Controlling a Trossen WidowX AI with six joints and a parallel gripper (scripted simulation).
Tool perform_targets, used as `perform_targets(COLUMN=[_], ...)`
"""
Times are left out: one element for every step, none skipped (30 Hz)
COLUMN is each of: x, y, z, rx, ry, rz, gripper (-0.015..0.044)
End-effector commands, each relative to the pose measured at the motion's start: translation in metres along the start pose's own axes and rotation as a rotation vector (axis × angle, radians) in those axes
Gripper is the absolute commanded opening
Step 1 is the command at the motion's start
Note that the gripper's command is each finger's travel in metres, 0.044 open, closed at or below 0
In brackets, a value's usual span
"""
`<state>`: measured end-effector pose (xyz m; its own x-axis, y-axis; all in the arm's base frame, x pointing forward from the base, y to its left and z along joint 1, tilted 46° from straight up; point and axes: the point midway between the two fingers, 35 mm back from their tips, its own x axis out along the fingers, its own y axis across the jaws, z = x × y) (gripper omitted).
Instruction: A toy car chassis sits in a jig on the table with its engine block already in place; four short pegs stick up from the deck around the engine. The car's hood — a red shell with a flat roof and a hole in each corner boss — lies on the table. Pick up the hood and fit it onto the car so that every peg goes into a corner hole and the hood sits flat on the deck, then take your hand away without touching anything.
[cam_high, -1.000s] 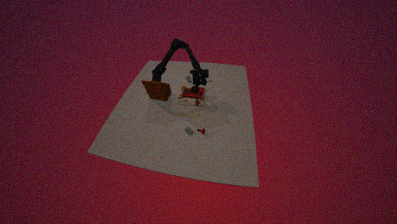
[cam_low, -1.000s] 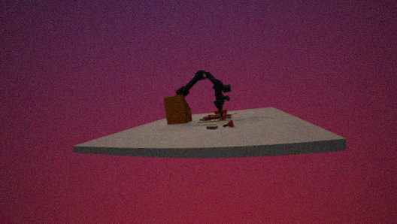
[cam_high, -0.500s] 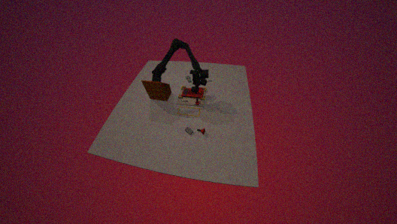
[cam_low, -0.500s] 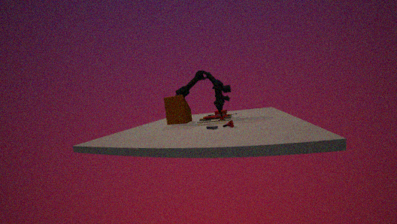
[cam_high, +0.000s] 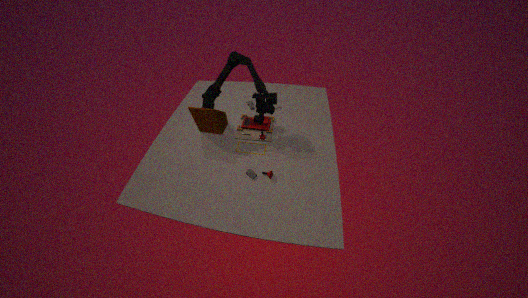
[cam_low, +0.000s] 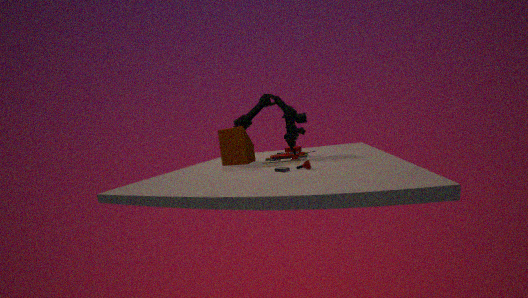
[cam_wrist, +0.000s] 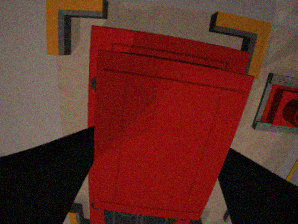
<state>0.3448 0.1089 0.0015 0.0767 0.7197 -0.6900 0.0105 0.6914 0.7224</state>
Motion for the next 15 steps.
perform_targets(x=[-0.0040,-0.0044,-0.0048,-0.0053,-0.0057,-0.0056,-0.0055,-0.0053,-0.0050,-0.0047,-0.0043,-0.0039,-0.0035,-0.0031,-0.0027], y=[0.0007,0.0008,0.0008,0.0008,0.0008,0.0008,0.0008,0.0008,0.0008,0.0008,0.0008,0.0008,0.0007,0.0007,0.0007], z=[0.0025,0.0026,0.0026,0.0026,0.0026,0.0026,0.0026,0.0026,0.0026,0.0026,0.0026,0.0026,0.0025,0.0025,0.0025], rx=[-0.006,-0.006,-0.006,-0.007,-0.007,-0.007,-0.007,-0.007,-0.007,-0.007,-0.006,-0.006,-0.006,-0.006,-0.006], ry=[-0.009,-0.009,-0.009,-0.009,-0.009,-0.009,-0.009,-0.009,-0.009,-0.009,-0.009,-0.009,-0.009,-0.009,-0.009], rz=[0.000,0.000,0.000,0.000,0.000,0.000,0.000,0.000,0.000,0.000,0.000,0.000,0.000,0.000,0.000], gripper=[0.0000,0.0000,0.0000,0.0000,0.0000,0.0000,0.0000,0.0000,0.0000,0.0000,0.0000,0.0000,0.0000,0.0000,0.0000])
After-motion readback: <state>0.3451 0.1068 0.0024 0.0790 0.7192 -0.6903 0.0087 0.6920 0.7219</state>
